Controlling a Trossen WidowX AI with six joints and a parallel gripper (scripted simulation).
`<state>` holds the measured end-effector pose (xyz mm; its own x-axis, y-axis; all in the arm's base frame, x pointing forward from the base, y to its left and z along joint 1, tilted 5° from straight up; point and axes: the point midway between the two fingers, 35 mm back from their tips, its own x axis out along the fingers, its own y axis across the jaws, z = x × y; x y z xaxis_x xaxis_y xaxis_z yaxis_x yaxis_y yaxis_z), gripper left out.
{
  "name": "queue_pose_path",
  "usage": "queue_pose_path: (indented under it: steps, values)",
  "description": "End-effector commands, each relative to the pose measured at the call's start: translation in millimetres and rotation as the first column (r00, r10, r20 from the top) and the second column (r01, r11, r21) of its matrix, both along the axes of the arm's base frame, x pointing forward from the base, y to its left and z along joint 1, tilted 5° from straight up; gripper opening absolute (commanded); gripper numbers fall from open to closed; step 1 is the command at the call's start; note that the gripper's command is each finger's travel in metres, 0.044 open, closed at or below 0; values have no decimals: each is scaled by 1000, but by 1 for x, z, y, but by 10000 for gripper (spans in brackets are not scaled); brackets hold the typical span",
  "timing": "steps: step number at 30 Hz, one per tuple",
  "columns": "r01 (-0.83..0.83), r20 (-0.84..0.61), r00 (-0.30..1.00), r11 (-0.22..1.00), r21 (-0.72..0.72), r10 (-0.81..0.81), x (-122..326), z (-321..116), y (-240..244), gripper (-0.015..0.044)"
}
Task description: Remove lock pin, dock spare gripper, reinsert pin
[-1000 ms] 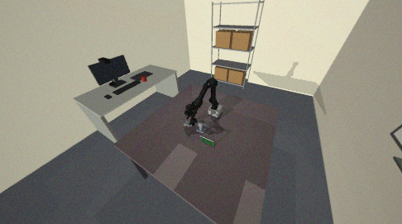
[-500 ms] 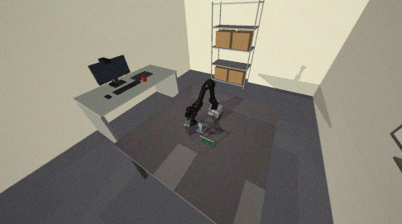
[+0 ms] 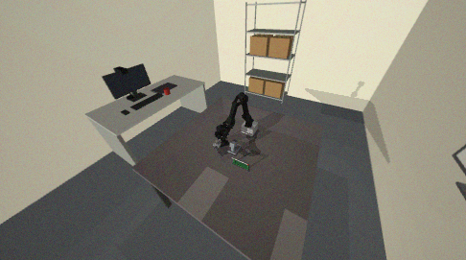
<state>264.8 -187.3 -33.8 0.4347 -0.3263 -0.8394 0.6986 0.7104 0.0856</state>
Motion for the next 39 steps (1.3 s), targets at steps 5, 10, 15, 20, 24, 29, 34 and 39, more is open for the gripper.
queue_pose_path:
  steps: [5,10,15,20,24,29,34,39]
  values:
    - [6,1,1000,1000,0,-6,0,0,0,230]
    - [6,1,1000,1000,0,-6,0,0,0,157]
    - [6,1,1000,1000,0,-6,2,11,-3,26]
    - [6,2,1000,1000,-1,-6,3,28,-5,0]
    - [6,2,1000,1000,-1,-6,3,43,-7,0]
    - [6,2,1000,1000,-1,-6,2,61,-8,0]
    - [6,2,1000,1000,-1,-6,0,80,-8,0]
    - [6,2,1000,1000,-2,-6,-4,99,-7,0]
